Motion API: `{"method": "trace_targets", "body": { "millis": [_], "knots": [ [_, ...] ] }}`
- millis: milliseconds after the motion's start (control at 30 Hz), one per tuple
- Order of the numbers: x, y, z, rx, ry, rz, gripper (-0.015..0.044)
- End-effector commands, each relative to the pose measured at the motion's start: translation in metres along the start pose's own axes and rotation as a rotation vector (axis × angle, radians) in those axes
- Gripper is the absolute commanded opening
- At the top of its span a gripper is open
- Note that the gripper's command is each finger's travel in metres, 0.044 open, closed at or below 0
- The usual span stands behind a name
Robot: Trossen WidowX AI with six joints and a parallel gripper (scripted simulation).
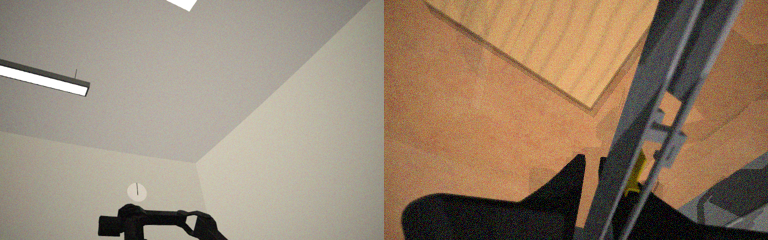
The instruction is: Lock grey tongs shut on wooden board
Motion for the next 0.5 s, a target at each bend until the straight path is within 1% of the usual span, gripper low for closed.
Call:
{"method": "trace_targets", "body": {
  "millis": [0, 467],
  "knots": [
    [0.001, 0.012, 0.015, 0.055, -0.002, -0.015, -0.015],
    [0.004, 0.051, 0.074, 0.277, -0.027, -0.04, -0.015]
  ]
}}
Point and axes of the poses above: the point midway between the two fingers, 35 mm back from their tips, its own x axis out along the fingers, its own y axis across the jaws, z = x × y, the point moved 7 cm from there along -x, back along the fingers, and after that the axes turned 13 degrees about x, right-handed, at the moved point
